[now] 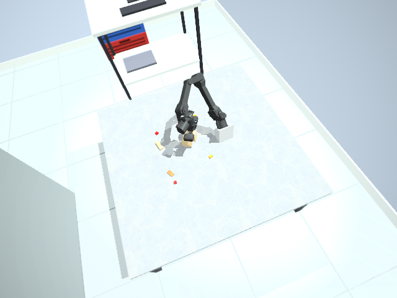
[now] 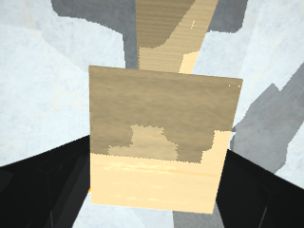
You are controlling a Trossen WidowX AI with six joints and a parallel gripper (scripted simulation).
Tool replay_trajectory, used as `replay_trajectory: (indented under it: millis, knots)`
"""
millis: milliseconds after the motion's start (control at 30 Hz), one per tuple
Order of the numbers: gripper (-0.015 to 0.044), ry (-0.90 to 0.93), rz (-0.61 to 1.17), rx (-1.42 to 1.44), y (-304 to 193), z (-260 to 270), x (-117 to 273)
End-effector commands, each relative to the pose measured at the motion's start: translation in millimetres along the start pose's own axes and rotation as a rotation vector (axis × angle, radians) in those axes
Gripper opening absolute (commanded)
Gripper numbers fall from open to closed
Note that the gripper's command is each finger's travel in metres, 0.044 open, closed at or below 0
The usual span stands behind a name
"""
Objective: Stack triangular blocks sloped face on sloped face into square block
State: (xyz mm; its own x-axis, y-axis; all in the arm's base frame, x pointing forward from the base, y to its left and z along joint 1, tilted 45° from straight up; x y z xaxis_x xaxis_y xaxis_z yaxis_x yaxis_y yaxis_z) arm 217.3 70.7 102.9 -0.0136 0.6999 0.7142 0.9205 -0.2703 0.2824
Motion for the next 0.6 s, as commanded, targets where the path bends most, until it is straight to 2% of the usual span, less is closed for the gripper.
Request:
replay_trajectory:
  millis: [0,567]
  knots:
    - [0.0,-0.002,-0.01,0.004,7,-6,-16]
    - [0.0,-0.01,-0.022,0.004,26,-13,-61]
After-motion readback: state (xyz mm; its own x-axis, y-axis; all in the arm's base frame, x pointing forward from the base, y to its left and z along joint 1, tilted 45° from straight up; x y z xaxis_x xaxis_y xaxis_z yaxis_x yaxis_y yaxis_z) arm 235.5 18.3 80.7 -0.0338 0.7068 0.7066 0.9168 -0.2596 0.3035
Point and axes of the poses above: the point midway between the two fingers, 35 mm back from their tips, its own x axis back along the fingers, its own z axis across the jaws, y = z × x, the point moved 7 cm from there along x, back along the fingers, and after that the axes turned 11 degrees about x, right-handed, at the moved point
